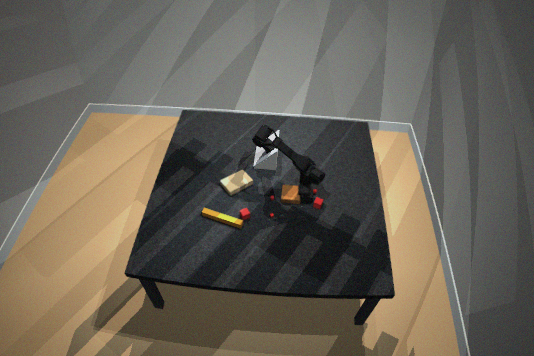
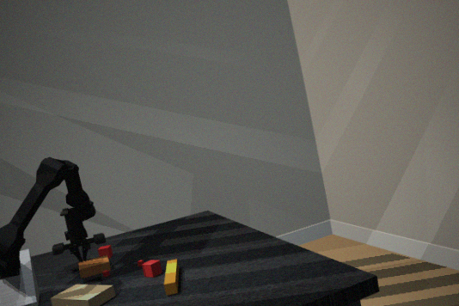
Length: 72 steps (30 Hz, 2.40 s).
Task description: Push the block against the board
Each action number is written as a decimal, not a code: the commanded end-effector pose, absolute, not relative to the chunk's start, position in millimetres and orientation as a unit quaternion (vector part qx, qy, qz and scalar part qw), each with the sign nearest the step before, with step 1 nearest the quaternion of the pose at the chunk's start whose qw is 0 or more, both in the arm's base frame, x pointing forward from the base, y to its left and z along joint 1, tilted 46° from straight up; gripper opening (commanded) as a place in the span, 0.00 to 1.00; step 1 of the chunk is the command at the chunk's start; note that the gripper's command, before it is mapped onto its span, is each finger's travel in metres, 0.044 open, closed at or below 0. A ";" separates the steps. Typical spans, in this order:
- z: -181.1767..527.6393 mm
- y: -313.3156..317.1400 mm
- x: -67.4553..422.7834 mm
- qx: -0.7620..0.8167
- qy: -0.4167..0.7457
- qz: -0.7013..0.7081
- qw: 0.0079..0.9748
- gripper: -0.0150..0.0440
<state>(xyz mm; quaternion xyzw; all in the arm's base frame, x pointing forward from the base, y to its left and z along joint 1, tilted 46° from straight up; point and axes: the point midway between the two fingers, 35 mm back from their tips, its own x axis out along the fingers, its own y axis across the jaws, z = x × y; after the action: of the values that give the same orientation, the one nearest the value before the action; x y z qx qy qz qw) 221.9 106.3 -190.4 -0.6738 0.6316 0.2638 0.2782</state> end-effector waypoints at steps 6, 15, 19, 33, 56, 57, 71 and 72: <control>-184.1 99.8 222.9 -0.674 0.632 0.263 0.277 0.25; -178.8 94.7 223.7 -0.674 0.632 0.263 0.277 0.25; -176.4 92.4 224.1 -0.674 0.632 0.263 0.277 0.25; -168.2 84.4 225.5 -0.674 0.632 0.263 0.277 0.25; -154.6 71.2 228.4 -0.674 0.632 0.263 0.276 0.25; -154.0 70.7 228.5 -0.674 0.632 0.263 0.276 0.25; -145.7 62.7 230.5 -0.675 0.632 0.263 0.276 0.25; -145.2 62.1 230.7 -0.675 0.632 0.263 0.276 0.25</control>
<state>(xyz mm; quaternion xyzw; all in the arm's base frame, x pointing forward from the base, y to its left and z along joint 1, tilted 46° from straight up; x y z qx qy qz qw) 231.7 68.7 -147.5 -0.6755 0.6281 0.2657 0.2804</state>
